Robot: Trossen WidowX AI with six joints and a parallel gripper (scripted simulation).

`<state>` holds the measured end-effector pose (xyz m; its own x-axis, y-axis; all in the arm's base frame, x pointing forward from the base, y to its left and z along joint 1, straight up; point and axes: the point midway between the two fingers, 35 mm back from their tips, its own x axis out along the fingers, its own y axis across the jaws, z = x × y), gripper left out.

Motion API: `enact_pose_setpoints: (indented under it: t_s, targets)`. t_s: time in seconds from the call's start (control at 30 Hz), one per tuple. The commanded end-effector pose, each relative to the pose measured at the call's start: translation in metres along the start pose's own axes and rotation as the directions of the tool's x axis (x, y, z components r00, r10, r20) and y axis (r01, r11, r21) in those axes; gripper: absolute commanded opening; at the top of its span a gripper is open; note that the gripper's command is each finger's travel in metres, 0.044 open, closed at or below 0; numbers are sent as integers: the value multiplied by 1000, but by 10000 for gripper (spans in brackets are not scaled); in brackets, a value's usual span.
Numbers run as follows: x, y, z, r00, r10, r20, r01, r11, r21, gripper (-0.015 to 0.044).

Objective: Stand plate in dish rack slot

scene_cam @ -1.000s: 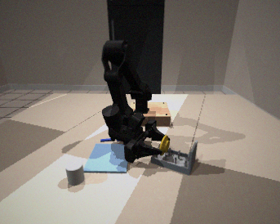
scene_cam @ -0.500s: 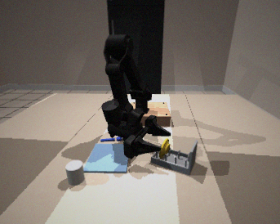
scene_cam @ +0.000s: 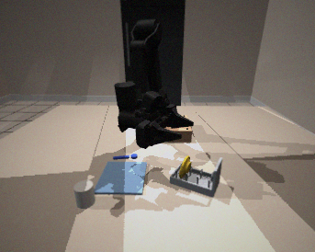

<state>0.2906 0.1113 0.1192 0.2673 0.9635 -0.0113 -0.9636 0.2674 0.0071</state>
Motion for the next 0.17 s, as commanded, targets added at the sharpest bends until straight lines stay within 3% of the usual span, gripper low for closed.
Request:
enact_pose_setpoints:
  t_s: [0.0,0.13]
  targets:
    - [2,-18,6,998,-59,-14,60,997,45,400]
    - [5,-43,7,989,-141,-53,147,981,127,400]
